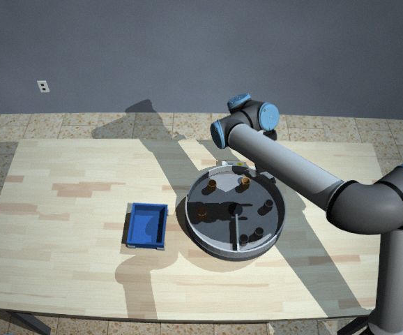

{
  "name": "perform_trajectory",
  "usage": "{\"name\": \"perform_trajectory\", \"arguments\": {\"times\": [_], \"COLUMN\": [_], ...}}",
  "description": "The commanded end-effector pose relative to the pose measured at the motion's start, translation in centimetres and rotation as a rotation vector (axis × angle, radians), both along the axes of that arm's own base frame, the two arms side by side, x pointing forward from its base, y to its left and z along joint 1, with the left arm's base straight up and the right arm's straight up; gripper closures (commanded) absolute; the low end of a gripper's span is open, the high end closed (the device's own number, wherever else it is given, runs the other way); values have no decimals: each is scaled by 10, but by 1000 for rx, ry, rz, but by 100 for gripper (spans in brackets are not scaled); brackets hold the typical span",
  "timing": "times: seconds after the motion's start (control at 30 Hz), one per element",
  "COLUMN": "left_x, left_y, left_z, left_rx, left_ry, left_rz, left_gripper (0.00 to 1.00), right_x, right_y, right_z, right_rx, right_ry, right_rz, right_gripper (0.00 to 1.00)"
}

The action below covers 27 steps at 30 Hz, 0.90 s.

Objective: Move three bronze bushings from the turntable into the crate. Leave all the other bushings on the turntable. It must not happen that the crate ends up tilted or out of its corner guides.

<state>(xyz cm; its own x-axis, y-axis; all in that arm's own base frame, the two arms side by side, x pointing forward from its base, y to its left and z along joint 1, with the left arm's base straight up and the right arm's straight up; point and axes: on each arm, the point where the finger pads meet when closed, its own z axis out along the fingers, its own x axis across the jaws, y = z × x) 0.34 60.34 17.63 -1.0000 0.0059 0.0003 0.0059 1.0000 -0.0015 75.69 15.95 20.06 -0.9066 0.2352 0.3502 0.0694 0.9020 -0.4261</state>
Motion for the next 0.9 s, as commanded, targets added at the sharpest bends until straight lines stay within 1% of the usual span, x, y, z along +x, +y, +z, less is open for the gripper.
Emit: {"name": "perform_trajectory", "arguments": {"times": [0.0,0.2,0.27,0.37,0.57,0.77,0.83,0.87], "left_x": [0,0,0,0,0,0,0,0], "left_y": [1,1,1,1,1,1,1,1], "left_z": [1,1,1,1,1,1,1,1], "left_rx": [2,2,2,2,2,2,2,2], "left_ry": [0,0,0,0,0,0,0,0], "left_rz": [0,0,0,0,0,0,0,0], "left_gripper": [0,0,0,0,0,0,0,0], "right_x": [-28,-60,-60,-84,-119,-155,-155,-160], "right_y": [23,45,45,60,79,95,95,97], "right_z": [9,15,15,19,23,27,27,27], "right_rx": [6,33,33,61,110,169,169,178], "right_ry": [-140,-256,-256,-332,-424,-498,-498,-508], "right_rz": [-94,-203,-203,-287,-405,-529,-529,-547], "right_gripper": [0,0,0,0,0,0,0,0]}}
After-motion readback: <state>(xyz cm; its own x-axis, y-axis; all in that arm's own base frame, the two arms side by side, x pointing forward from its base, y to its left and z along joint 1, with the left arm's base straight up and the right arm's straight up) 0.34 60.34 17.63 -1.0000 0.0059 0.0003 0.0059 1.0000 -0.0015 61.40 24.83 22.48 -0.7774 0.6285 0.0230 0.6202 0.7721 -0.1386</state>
